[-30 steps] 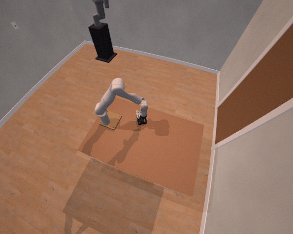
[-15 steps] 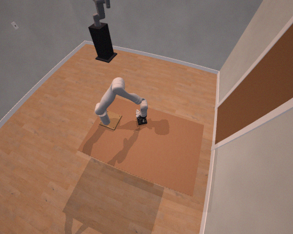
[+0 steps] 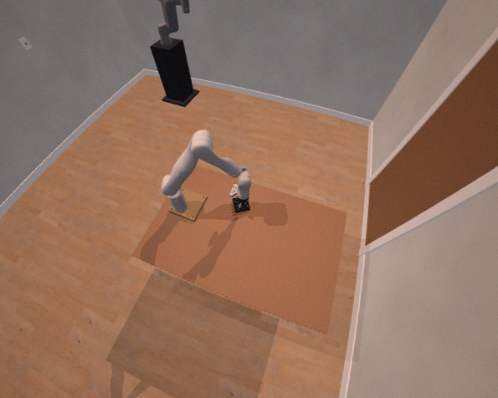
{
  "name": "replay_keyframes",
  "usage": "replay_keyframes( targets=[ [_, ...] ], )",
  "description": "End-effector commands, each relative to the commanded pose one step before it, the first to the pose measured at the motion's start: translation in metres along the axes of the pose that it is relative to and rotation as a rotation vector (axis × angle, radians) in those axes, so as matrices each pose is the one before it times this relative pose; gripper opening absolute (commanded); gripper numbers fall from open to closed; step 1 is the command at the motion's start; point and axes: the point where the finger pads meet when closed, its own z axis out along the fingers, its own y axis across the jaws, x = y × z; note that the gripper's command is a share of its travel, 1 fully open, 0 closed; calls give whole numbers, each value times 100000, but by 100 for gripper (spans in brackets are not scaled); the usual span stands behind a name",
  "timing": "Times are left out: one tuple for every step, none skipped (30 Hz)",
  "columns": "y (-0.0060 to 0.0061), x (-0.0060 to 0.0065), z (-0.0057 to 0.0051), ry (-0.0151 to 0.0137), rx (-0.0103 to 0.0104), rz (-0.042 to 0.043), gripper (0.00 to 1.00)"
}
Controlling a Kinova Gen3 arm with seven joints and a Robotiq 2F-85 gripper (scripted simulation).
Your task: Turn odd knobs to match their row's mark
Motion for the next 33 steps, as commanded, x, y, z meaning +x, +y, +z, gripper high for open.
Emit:
replay_keyframes(
  targets=[
    [305,197,20,177,623,6406,19],
    [-30,46,16,170,116,3809,19],
    [-31,43,14,161,119,3892,19],
    [0,0,0,0,0,0,19],
    [0,0,0,0,0,0,19],
    [-31,41,12,152,122,3971,19],
    [-32,38,10,143,123,4047,19],
    [-32,36,8,132,123,4119,19],
    [-32,33,6,122,122,4188,19],
    [-32,30,4,111,120,4252,19],
    [-31,27,2,101,117,4312,19],
    [-30,24,-1,90,113,4368,19],
    [-29,21,-3,79,107,4420,19],
    [-27,18,-6,69,101,4468,19],
    [-26,15,-8,59,93,4511,19],
    [-24,13,-11,50,85,4549,19],
    [-21,10,-13,41,75,4583,19],
    [-19,8,-16,33,65,4612,19],
    [-16,6,-19,26,54,4637,19],
    [-13,4,-22,20,42,4657,19],
    [0,0,0,0,0,0,19],
    [0,0,0,0,0,0,19],
    [-9,3,-24,16,29,4672,19],
    [-6,2,-27,12,16,4682,19],
    [-3,1,-30,9,3,4688,19],
    [1,0,-33,8,-10,4688,19],
    [4,0,-35,8,-24,4684,19],
    [8,0,-38,9,-37,4675,19],
    [11,1,-40,11,-50,4662,19],
    [15,2,-43,15,-63,4643,19],
    [18,3,-45,19,-75,4620,19],
    [21,4,-47,25,-87,4592,19],
    [24,6,-50,32,-98,4559,19]
  ],
)
